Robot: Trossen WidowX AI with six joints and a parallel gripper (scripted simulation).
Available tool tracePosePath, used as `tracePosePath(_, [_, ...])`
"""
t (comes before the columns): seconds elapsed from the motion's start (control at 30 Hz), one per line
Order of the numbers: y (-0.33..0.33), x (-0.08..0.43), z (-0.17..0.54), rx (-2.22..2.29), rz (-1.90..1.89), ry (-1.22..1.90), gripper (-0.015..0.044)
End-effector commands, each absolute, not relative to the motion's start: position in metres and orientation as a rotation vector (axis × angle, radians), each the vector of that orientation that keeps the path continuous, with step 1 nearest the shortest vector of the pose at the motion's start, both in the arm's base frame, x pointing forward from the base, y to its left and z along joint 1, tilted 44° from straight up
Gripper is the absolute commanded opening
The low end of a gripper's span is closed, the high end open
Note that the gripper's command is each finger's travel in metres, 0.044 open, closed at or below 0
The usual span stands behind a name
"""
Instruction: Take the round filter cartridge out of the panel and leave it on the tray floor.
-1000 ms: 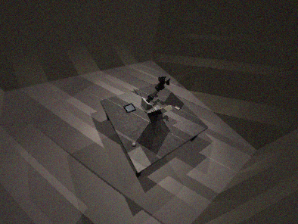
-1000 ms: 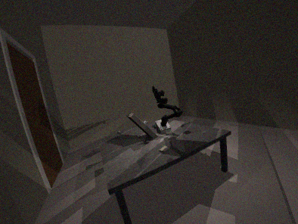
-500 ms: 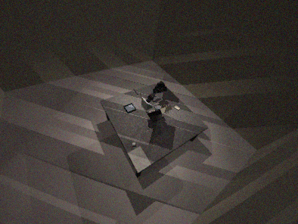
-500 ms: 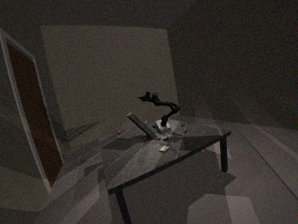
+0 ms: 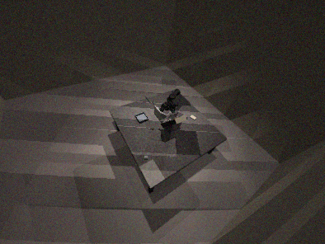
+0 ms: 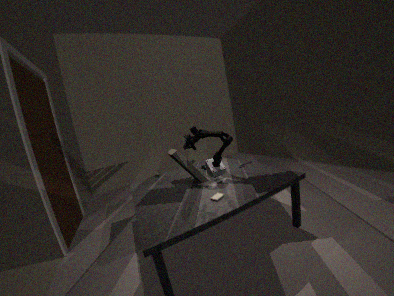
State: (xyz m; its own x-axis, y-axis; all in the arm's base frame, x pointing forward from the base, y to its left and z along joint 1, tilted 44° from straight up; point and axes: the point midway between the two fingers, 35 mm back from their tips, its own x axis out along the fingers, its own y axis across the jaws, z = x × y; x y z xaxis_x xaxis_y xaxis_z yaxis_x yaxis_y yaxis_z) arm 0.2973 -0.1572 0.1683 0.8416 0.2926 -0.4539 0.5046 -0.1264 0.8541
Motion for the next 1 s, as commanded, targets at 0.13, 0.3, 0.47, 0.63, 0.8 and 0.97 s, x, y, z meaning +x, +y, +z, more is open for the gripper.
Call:
tracePosePath(0.13, [-0.123,0.289,0.167,2.020,-0.160,0.828,0.0090])
tracePosePath(0.3, [-0.123,0.289,0.167,2.020,-0.160,0.828,0.0090])
tracePosePath(0.47, [-0.121,0.293,0.164,2.019,-0.163,0.830,0.0090])
tracePosePath(0.63, [-0.118,0.300,0.160,2.016,-0.165,0.832,0.0090])
tracePosePath(0.8, [-0.114,0.306,0.157,2.015,-0.166,0.833,0.0090])
tracePosePath(0.97, [-0.110,0.312,0.153,2.015,-0.166,0.833,0.0090])
